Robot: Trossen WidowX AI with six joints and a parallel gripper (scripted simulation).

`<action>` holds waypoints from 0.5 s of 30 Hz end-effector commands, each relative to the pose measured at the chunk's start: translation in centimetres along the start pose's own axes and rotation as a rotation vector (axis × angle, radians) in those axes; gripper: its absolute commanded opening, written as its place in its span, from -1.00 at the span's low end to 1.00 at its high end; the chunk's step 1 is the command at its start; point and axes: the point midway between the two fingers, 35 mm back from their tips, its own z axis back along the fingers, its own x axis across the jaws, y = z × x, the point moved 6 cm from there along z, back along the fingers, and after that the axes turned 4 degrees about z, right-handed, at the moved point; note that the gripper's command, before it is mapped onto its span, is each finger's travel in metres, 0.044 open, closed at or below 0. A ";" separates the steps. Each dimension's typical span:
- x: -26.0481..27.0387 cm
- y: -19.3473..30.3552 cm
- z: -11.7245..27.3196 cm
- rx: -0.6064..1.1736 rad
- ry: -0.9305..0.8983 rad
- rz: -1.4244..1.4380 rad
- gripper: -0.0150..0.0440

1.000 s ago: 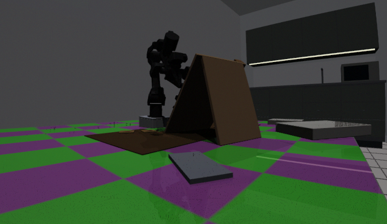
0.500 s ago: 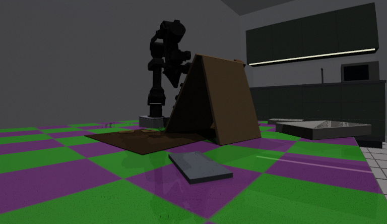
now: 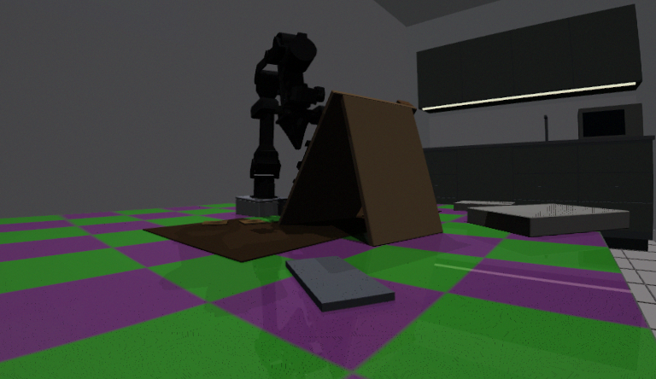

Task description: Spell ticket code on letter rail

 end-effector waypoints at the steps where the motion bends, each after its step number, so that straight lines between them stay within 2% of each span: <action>1: 0.0 -0.2 -0.3 -0.002 0.004 0.000 -0.49; 15: -0.1 -0.7 -0.8 -0.003 0.004 0.000 -0.49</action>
